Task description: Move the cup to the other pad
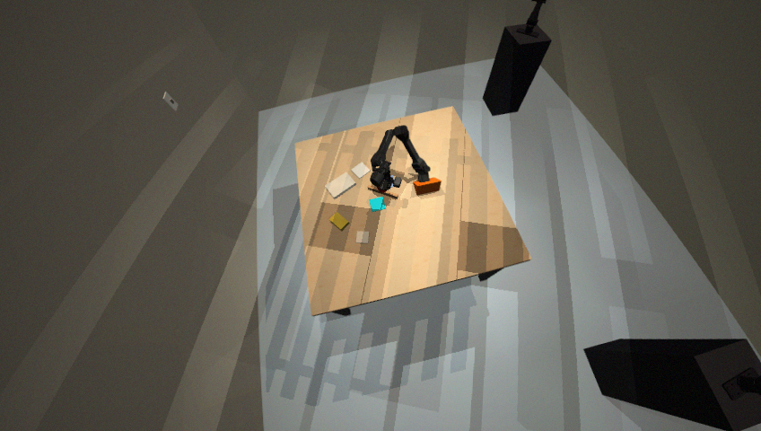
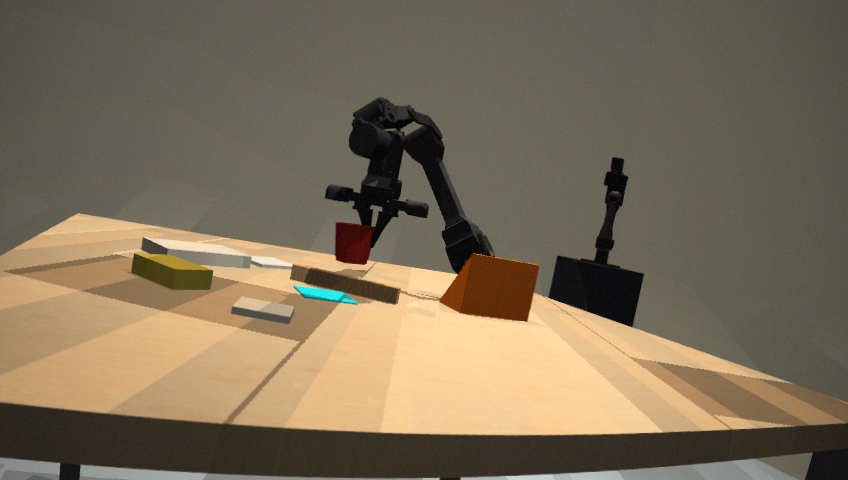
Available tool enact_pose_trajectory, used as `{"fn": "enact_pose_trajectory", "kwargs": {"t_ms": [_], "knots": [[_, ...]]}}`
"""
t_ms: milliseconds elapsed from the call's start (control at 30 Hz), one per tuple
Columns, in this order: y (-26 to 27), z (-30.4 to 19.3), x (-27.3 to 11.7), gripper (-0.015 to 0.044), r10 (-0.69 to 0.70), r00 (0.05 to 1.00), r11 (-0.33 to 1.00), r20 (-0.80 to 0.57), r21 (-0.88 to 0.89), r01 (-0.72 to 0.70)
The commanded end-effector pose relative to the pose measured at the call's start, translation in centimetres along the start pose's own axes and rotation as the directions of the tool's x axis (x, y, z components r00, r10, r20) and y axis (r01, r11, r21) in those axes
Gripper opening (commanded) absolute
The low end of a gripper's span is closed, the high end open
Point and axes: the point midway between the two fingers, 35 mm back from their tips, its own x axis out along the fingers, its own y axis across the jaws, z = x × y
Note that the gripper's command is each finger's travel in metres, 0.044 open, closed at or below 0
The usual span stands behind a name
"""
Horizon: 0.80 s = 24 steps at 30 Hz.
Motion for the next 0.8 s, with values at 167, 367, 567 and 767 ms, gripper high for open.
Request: {"fn": "enact_pose_trajectory", "kwargs": {"t_ms": [167, 367, 567, 767], "knots": [[-0.3, 1.9, -0.2, 0.0, 0.001, 1.0, 1.0, 0.008, 0.009, -0.001], [-0.5, 3.0, -0.3, 0.0, 0.001, 1.0, 1.0, 0.009, 0.01, -0.001], [-0.6, 4.1, -0.3, 0.0, 0.001, 1.0, 1.0, 0.01, 0.01, -0.001], [-0.8, 5.2, -0.4, 0.0, 0.0, 1.0, 1.0, 0.01, 0.011, -0.001]]}}
